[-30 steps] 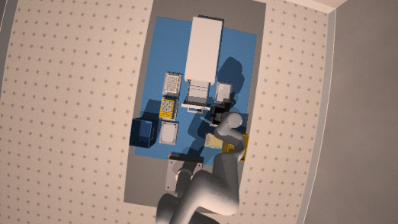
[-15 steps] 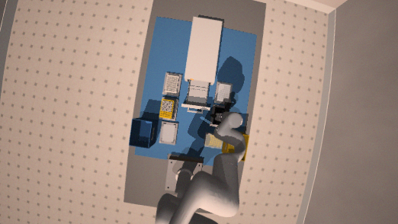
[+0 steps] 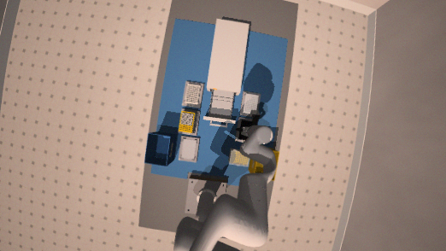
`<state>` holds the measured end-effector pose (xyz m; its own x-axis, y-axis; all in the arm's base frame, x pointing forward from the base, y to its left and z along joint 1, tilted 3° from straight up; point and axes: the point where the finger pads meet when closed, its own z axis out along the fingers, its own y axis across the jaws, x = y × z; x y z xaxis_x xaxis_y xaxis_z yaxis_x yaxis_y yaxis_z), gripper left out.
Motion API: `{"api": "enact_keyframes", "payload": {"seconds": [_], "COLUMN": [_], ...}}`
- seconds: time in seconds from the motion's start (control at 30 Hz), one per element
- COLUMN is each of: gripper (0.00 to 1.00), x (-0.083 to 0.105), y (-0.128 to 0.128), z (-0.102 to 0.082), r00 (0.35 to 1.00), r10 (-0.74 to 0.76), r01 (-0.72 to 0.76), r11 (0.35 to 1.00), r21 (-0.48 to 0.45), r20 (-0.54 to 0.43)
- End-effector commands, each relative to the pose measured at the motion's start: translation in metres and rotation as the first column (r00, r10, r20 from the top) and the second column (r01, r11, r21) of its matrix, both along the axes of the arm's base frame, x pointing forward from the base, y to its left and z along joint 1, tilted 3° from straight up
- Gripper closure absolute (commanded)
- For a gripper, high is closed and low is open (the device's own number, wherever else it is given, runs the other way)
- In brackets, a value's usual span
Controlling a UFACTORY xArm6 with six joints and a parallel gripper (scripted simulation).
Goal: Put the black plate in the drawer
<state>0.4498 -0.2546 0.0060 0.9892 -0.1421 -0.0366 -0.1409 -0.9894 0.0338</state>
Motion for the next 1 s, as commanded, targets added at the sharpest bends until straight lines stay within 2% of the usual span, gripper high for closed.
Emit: {"api": "enact_keyframes", "payload": {"seconds": [0.0,0.5,0.97], "gripper": [1.00,1.00,1.00], "x": [0.002,0.002,0.003], "y": [-0.001,-0.001,0.000], "z": [0.005,0.009,0.029], "r00": [1.000,1.000,1.000], "r10": [0.000,0.000,0.000], "r01": [0.000,0.000,0.000], "r11": [1.000,1.000,1.000], "r21": [-0.002,-0.002,-0.002], "r20": [0.004,0.004,0.004]}}
